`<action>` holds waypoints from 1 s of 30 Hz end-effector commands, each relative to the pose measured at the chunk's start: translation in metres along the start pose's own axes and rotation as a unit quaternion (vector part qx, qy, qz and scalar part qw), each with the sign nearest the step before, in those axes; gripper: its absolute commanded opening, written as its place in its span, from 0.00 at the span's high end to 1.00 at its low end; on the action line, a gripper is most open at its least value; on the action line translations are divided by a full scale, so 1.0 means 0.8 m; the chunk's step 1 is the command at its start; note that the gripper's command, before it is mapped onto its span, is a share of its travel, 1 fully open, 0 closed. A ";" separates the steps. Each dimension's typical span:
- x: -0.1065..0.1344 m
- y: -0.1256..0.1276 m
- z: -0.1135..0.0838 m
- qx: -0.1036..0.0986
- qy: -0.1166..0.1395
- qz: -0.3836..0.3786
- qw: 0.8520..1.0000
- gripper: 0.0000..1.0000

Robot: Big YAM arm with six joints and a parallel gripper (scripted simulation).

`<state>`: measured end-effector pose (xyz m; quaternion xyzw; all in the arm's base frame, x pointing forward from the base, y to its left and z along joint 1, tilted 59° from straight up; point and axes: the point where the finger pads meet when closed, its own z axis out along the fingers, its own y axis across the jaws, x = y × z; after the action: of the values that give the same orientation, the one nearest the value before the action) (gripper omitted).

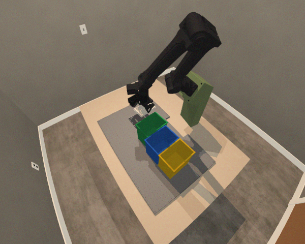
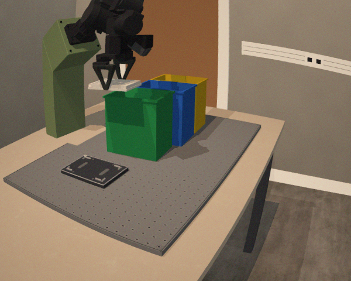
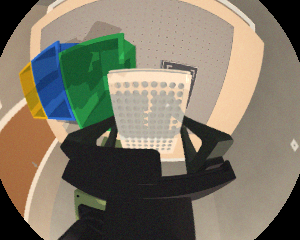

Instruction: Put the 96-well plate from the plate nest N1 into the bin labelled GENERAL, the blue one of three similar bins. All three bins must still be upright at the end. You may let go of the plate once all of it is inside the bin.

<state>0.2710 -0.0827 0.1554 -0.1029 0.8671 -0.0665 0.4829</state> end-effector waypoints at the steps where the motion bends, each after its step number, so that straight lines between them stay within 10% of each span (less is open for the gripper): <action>1: -0.005 0.019 -0.003 -0.007 -0.004 0.015 1.000 1.00; 30: -0.032 0.118 -0.005 -0.007 -0.004 0.015 1.000 1.00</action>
<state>0.2710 0.0128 0.1568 -0.1149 0.8633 -0.0618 0.4876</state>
